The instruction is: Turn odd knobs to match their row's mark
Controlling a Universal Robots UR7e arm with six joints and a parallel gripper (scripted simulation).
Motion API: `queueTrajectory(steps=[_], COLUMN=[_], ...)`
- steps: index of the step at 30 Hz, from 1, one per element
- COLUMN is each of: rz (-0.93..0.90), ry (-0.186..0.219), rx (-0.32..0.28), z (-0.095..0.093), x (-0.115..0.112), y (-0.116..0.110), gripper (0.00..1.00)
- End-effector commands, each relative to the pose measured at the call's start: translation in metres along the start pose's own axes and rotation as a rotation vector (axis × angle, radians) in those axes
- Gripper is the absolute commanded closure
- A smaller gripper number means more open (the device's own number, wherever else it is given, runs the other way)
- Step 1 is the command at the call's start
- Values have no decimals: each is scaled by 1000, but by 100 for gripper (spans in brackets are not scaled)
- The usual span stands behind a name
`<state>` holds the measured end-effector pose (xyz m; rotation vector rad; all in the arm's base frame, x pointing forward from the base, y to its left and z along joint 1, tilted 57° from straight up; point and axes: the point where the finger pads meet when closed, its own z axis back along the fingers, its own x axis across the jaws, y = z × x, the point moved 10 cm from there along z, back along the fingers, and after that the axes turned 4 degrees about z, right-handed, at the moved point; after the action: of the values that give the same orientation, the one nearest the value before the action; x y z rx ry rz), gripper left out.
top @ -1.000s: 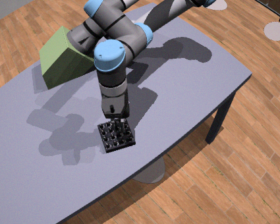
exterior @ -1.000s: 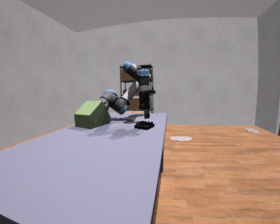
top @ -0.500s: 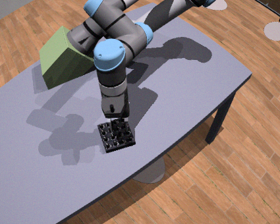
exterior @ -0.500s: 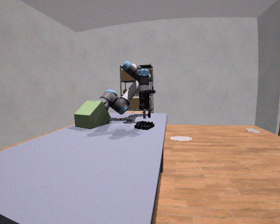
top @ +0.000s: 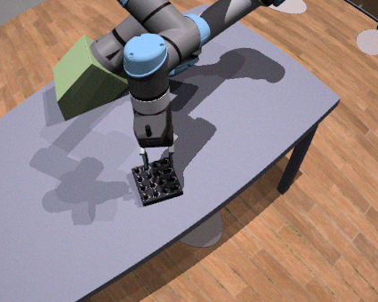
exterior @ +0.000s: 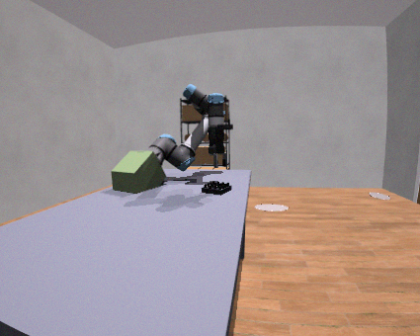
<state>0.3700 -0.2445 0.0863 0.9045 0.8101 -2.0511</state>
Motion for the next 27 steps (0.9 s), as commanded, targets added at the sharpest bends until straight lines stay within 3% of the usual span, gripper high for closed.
queueTrajectory(steps=[1, 4, 11, 27], rz=[1, 1, 1, 1], ry=[1, 1, 1, 1], rx=[0, 0, 0, 0], z=[36, 52, 65, 66], x=[0, 0, 0, 0], y=[0, 0, 0, 0], gripper=[0, 0, 0, 0])
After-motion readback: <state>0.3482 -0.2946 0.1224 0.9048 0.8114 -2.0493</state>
